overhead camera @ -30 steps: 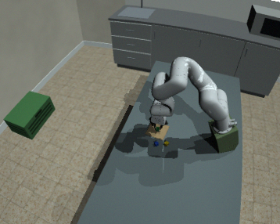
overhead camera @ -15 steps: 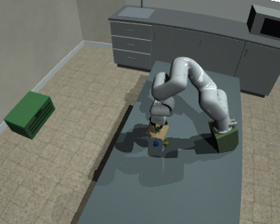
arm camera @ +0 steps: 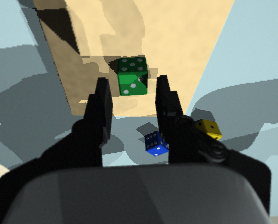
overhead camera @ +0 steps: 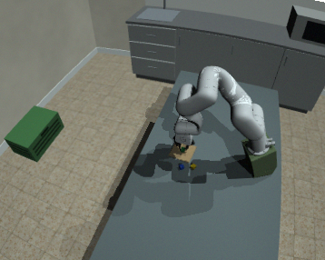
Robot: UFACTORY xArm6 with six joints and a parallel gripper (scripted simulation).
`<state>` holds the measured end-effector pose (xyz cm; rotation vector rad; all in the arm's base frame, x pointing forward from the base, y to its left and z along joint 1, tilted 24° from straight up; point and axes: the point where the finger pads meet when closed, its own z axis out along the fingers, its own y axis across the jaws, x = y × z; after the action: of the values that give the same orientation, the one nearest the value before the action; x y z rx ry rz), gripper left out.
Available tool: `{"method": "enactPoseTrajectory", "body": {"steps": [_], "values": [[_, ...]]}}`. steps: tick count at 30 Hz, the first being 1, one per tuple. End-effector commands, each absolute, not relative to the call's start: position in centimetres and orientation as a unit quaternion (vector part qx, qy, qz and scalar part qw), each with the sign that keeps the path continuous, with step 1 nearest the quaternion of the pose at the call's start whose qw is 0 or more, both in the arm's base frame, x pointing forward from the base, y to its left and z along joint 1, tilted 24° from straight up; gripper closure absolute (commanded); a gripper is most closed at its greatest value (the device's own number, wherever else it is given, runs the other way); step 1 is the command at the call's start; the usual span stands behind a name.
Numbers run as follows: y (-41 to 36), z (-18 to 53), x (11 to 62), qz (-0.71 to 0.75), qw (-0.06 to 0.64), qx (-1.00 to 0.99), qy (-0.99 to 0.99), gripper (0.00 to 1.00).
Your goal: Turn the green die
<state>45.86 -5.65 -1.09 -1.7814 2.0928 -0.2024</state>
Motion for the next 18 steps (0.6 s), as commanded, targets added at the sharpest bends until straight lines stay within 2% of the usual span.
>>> {"method": "enactPoseTrajectory", "body": {"steps": [1, 18], "values": [[-5.68, -1.0, 45.94, -0.073, 0.192, -0.634, 0.745, 0.58], [-5.73, -0.64, 45.8, -0.073, 0.192, -0.634, 0.745, 0.58]]}}
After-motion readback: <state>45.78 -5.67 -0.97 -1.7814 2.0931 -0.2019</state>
